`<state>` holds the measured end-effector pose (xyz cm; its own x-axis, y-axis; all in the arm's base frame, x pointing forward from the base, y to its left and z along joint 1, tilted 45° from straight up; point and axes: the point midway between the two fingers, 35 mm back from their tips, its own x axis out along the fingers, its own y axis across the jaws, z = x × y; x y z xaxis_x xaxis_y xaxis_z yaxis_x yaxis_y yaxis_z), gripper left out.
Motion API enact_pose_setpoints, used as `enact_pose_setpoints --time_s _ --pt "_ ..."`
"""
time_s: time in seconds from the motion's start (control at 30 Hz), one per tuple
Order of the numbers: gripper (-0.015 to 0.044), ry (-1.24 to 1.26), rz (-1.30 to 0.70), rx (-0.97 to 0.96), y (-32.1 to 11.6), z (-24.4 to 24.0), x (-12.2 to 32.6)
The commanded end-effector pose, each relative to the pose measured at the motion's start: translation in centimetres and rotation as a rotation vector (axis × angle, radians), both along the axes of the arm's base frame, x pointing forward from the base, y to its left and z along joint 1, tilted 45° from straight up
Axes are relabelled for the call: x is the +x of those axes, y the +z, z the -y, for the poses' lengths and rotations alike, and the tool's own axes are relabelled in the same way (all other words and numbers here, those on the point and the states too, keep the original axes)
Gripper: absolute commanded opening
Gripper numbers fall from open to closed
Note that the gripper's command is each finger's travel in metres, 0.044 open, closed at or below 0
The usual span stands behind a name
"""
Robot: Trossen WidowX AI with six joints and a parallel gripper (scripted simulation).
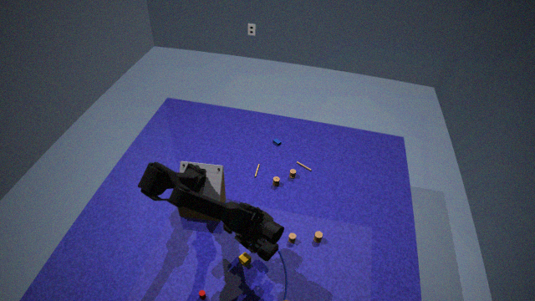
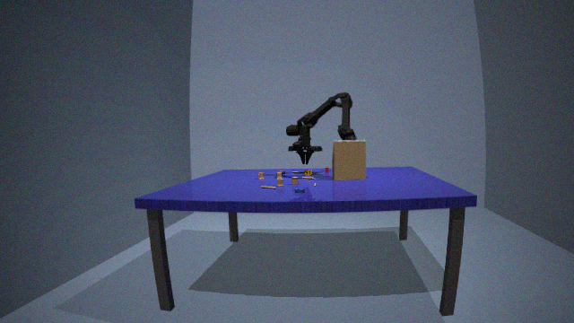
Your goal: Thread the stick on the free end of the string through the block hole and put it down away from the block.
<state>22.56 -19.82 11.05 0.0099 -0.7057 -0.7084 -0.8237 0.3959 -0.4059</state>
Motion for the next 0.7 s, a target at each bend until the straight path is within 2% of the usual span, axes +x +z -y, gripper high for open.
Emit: enact_pose_setpoints --time_s 0.0,0.2,0.27,0.37,0.6,0.67 --pt "0.0157 0.317 -0.323 0.022 -3.6 -3.0 1.1" --pt "0.0315 0.955 -0.959 0.003 -8.8 -8.6 1.8" --pt "0.0368 1.027 -1.032 -0.003 -9.4 -9.2 1.8" --pt "0.0440 1.027 -1.032 -0.003 -9.4 -9.2 1.8" --pt "0.0440 1.027 -1.032 -0.003 -9.4 -9.2 1.8" --pt "0.0387 1.027 -1.032 -0.003 -9.4 -9.2 1.8"
